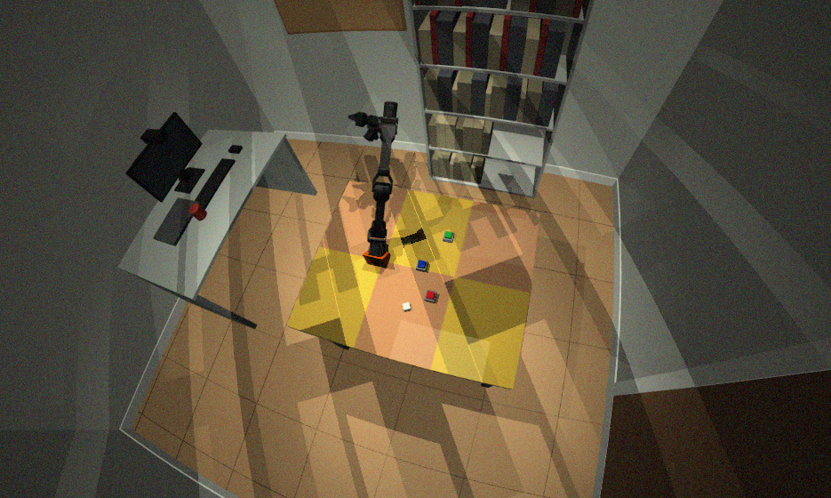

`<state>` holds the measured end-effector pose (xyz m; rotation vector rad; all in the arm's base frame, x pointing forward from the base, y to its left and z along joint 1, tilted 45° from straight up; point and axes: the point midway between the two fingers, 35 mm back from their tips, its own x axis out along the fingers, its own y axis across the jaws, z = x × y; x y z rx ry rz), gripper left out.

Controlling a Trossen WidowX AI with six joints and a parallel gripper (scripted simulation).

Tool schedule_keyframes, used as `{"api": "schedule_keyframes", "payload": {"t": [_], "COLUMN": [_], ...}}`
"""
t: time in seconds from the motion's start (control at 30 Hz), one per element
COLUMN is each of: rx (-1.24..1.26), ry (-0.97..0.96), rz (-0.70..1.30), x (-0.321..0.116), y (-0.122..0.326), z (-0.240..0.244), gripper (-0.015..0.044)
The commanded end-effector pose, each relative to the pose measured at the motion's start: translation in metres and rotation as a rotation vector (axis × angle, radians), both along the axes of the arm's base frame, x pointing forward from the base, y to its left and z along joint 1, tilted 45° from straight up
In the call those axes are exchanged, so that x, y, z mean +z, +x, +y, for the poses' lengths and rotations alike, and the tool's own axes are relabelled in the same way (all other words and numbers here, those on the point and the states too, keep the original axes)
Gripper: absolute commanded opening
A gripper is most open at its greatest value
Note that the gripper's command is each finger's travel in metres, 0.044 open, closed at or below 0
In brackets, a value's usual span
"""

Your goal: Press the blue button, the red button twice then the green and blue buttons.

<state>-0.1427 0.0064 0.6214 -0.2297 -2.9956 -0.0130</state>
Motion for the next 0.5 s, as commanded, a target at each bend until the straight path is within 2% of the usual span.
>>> {"api": "schedule_keyframes", "payload": {"t": [0.0,0.17,0.33,0.47], "rx": [-0.005,-0.135,-0.349,-0.524], "ry": [-0.006,-0.172,-0.494,-0.755], "rz": [0.0,0.012,0.066,0.161], "x": [0.0,-0.01,-0.037,-0.066], "y": [0.0,-0.002,0.016,0.05], "z": [0.002,0.052,0.133,0.192], "gripper": [0.04,0.04,0.04,0.04]}}
